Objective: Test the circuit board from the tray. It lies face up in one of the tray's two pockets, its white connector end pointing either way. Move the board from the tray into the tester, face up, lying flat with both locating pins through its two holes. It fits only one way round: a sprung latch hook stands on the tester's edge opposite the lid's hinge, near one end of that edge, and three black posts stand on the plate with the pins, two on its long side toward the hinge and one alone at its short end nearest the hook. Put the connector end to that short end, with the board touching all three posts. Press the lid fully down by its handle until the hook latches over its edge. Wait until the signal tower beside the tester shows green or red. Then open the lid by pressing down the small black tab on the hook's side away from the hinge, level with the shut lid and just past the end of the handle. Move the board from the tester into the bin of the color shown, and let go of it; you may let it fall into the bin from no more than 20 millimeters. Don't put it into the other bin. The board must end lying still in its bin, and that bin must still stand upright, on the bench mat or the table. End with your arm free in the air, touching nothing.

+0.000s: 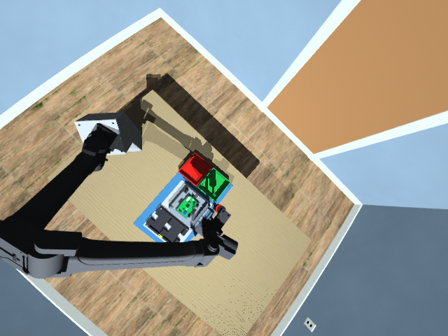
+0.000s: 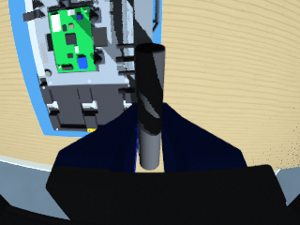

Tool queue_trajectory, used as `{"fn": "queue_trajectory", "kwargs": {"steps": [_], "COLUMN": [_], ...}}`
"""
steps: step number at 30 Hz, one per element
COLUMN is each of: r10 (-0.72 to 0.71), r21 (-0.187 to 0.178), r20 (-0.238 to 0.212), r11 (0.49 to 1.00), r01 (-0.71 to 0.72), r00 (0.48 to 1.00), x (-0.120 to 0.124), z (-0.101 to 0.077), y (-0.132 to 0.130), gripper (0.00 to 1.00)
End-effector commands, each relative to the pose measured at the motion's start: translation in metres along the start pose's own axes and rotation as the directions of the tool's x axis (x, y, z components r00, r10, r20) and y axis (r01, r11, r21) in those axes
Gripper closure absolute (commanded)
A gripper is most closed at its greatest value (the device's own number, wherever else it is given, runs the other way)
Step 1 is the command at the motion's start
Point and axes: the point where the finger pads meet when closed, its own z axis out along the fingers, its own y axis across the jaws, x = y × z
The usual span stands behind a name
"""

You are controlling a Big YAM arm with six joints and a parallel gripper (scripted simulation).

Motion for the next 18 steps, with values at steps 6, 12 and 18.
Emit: {"fn": "queue_trajectory", "kwargs": {"steps": [6,12,18], "r10": [0.029,0.030,0.019], "r21": [0.037,0.030,0.030], "r20": [0.004,0.003,0.008], "r11": [0.999,0.999,0.999], "r01": [-0.029,-0.031,-0.019], "r00": [1.000,1.000,1.000], "x": [0.008,0.008,0.006], "z": [0.000,0.000,-0.006], "y": [-0.028,-0.026,-0.016], "gripper": [1.00,0.52,0.52]}}
